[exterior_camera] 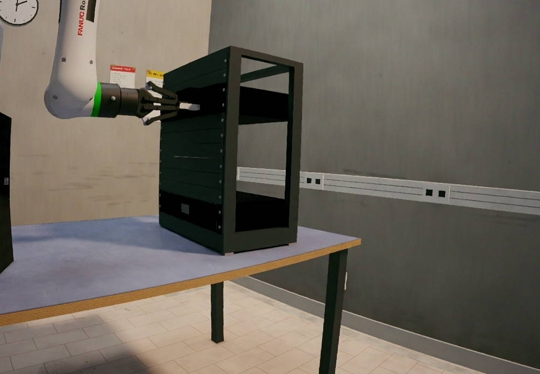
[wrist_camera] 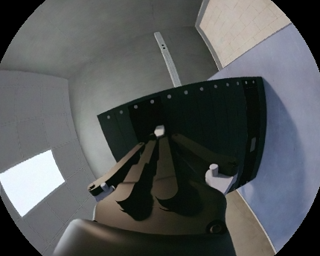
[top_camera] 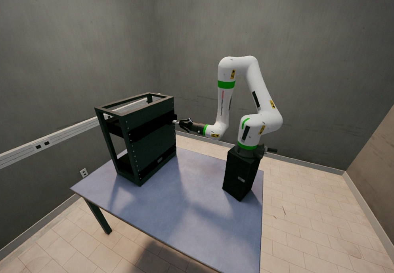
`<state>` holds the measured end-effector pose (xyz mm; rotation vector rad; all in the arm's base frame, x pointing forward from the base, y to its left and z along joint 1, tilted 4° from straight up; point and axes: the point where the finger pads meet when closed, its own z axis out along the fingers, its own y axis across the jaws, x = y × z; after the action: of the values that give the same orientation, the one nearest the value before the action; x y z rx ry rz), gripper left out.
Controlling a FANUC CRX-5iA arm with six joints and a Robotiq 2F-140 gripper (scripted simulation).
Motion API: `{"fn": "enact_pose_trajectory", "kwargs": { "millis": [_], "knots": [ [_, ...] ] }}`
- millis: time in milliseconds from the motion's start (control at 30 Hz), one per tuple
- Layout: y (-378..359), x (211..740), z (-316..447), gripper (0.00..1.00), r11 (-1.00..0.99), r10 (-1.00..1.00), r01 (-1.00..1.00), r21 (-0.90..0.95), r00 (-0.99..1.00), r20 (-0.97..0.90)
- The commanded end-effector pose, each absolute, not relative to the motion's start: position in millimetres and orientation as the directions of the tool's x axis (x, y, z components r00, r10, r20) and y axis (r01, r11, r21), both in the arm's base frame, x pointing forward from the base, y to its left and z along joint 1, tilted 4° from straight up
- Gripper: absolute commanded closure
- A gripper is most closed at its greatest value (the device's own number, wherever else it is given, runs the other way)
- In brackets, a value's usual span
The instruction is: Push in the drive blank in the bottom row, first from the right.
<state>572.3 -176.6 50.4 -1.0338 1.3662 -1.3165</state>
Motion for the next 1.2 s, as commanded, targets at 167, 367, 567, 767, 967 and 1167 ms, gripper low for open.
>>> {"fn": "enact_pose_trajectory", "kwargs": {
  "millis": [167, 367, 567, 767, 967, 1167],
  "knots": [
    [-177, 573, 51, 0.90, 0.065, -0.977, 0.036, -0.997, -0.200, -0.071],
    [-178, 577, 51, 0.90, 0.065, -0.977, 0.036, -0.997, -0.200, -0.071],
    [-179, 582, 51, 0.90, 0.065, -0.977, 0.036, -0.997, -0.200, -0.071],
    [-179, 582, 51, 0.90, 0.065, -0.977, 0.036, -0.997, -0.200, -0.071],
    [-179, 585, 51, 0.90, 0.065, -0.977, 0.036, -0.997, -0.200, -0.071],
    [-181, 592, 51, 0.90, 0.065, -0.977, 0.036, -0.997, -0.200, -0.071]
  ]
}}
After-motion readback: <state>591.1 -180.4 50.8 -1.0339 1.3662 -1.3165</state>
